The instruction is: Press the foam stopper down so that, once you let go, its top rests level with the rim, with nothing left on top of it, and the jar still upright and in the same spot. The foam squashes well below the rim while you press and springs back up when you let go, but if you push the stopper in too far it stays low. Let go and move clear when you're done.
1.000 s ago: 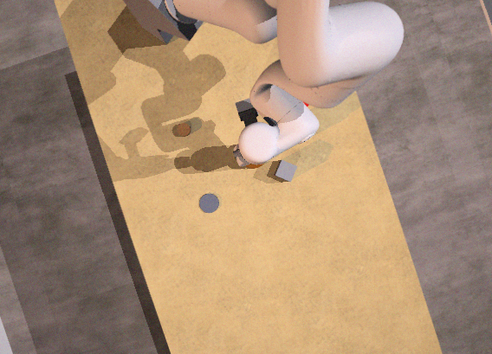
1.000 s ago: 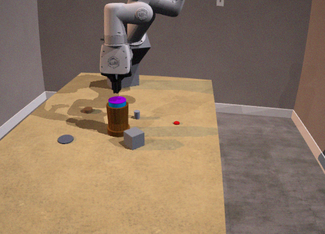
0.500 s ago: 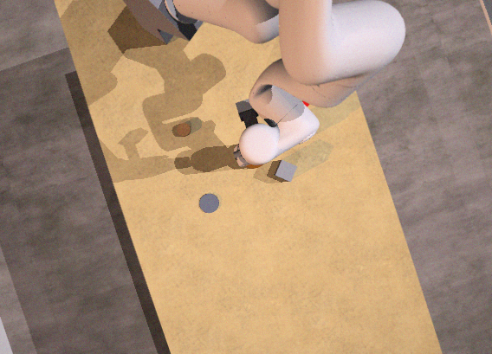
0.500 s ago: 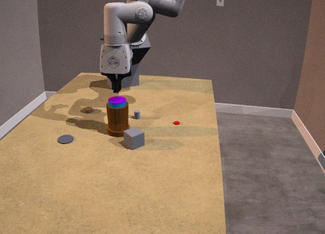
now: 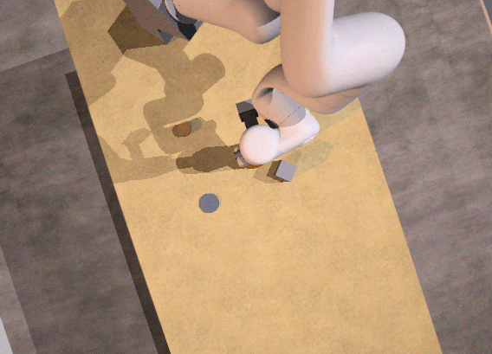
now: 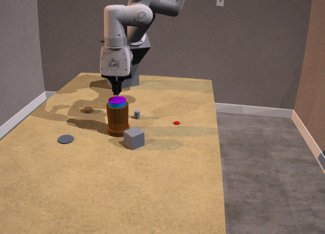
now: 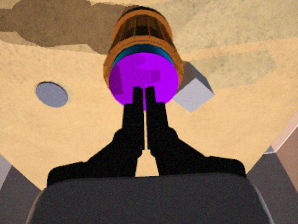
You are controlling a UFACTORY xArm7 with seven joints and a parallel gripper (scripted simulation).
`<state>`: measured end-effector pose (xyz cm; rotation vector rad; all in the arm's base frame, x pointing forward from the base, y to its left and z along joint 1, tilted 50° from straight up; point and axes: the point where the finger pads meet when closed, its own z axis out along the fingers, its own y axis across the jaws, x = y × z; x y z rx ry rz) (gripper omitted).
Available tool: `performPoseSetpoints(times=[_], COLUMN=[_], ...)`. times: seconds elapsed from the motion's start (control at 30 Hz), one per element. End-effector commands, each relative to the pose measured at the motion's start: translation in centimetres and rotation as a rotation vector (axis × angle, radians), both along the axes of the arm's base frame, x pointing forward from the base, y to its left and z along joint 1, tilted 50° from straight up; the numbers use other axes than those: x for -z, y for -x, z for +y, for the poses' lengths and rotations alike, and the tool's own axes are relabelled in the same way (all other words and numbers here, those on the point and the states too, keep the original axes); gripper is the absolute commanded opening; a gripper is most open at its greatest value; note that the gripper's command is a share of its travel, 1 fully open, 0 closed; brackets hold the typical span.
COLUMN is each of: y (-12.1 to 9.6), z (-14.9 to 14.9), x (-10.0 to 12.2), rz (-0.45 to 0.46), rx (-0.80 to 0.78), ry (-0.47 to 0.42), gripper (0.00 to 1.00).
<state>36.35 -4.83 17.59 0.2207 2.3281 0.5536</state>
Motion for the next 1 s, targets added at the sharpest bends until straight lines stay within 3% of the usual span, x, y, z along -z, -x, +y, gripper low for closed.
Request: performPoseSetpoints(times=[0.0,0.97], y=[-0.94,-1.67], z=[0.33,0.67], x=[0.73,1.4], rz=[-0.006,-0.006], rx=[0.002,0.002], ry=[-0.001,-0.001], gripper=[0.0,0.0])
